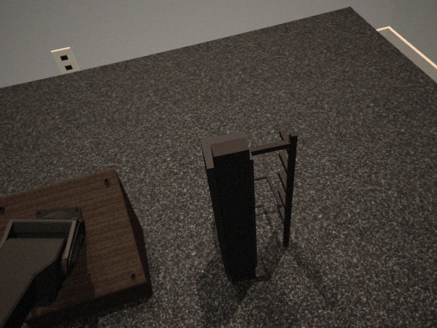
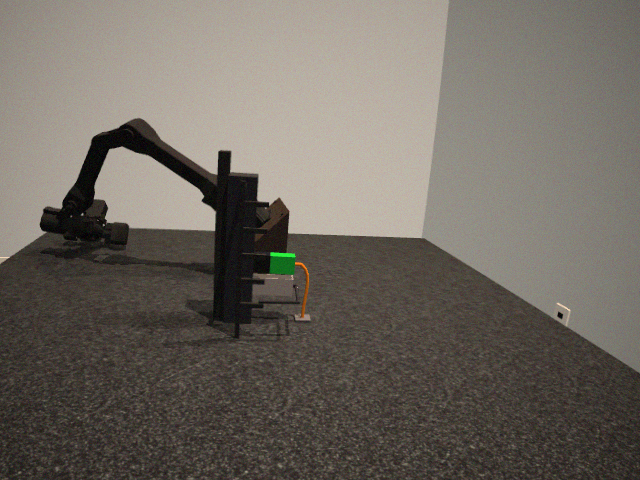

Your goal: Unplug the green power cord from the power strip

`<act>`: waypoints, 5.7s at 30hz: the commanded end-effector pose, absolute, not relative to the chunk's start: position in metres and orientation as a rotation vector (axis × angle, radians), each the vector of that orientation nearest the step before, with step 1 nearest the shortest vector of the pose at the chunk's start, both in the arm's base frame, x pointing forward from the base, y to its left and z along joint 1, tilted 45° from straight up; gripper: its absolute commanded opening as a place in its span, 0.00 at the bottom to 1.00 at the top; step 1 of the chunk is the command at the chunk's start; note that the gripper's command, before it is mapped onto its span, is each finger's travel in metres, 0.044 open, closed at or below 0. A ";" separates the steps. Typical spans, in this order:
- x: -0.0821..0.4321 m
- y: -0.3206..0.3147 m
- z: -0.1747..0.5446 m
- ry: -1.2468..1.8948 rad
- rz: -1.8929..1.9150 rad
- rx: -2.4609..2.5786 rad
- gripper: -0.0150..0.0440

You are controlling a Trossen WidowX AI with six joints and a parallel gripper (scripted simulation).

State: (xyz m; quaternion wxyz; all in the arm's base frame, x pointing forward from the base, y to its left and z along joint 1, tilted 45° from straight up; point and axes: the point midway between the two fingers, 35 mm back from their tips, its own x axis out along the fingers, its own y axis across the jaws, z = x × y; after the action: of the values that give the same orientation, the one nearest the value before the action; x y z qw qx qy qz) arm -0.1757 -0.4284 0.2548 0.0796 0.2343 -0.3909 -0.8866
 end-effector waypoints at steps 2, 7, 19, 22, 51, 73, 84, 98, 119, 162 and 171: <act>-0.141 -0.437 0.271 -1.070 -2.564 0.723 0.53; -0.106 -0.442 0.286 -0.971 -2.474 0.735 0.53; -0.002 -0.444 0.310 -0.661 -2.221 0.737 0.53; 0.020 -0.442 0.313 -0.593 -2.164 0.730 0.53; 0.268 -0.352 0.292 0.046 -1.482 0.555 0.53; 0.422 -0.168 0.237 0.486 -0.811 0.202 0.53; 0.454 -0.062 0.193 0.715 -0.410 -0.149 0.53; 0.448 0.076 0.136 0.861 0.153 -0.631 0.53; 0.304 0.155 -0.008 1.360 0.659 -1.474 0.53; 0.257 0.095 0.006 1.592 0.724 -1.884 0.53; 0.259 0.089 -0.001 1.592 0.724 -1.884 0.53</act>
State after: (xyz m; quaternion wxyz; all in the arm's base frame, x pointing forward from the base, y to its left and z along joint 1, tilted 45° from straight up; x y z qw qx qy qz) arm 0.2581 0.0921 0.0021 -0.2849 0.7010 -0.5954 -0.2700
